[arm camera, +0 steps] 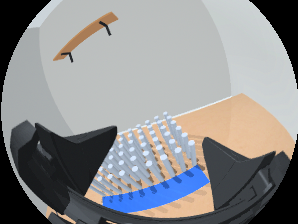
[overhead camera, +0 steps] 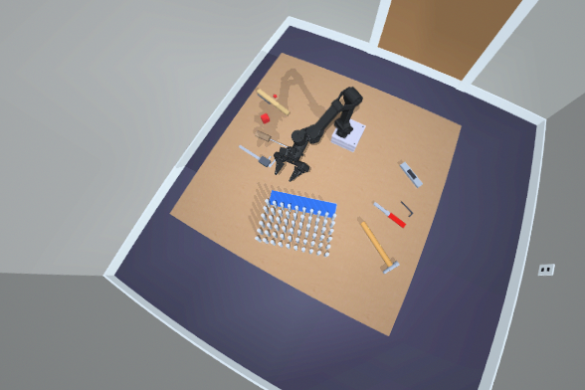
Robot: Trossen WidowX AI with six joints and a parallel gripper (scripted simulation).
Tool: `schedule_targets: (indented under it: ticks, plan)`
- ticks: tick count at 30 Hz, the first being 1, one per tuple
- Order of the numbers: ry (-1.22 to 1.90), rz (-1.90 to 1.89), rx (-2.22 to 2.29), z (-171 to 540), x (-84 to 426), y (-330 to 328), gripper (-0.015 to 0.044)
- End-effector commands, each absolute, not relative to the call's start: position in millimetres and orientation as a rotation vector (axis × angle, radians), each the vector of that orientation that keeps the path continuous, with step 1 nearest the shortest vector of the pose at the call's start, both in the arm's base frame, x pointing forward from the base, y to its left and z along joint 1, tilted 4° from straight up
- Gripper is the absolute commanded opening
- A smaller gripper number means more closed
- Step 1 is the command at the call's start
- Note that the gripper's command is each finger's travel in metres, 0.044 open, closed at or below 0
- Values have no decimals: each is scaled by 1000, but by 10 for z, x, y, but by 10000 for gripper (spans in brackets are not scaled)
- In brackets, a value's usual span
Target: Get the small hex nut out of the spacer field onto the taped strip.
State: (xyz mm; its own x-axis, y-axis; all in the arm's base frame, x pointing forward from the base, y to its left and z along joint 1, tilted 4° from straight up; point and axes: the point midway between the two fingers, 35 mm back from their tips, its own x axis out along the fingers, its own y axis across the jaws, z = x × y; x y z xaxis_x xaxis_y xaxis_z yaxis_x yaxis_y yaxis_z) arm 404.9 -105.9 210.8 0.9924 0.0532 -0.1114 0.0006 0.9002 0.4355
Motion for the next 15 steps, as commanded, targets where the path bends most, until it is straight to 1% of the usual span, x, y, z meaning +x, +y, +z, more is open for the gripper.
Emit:
schedule_targets:
  ticks: [1,4,15]
  plan:
    - [299,68,287,1457,4046,-666,440]
    - [373,99,208,1194,4003,-491,440]
    - [376,100,204,1184,4001,-484,440]
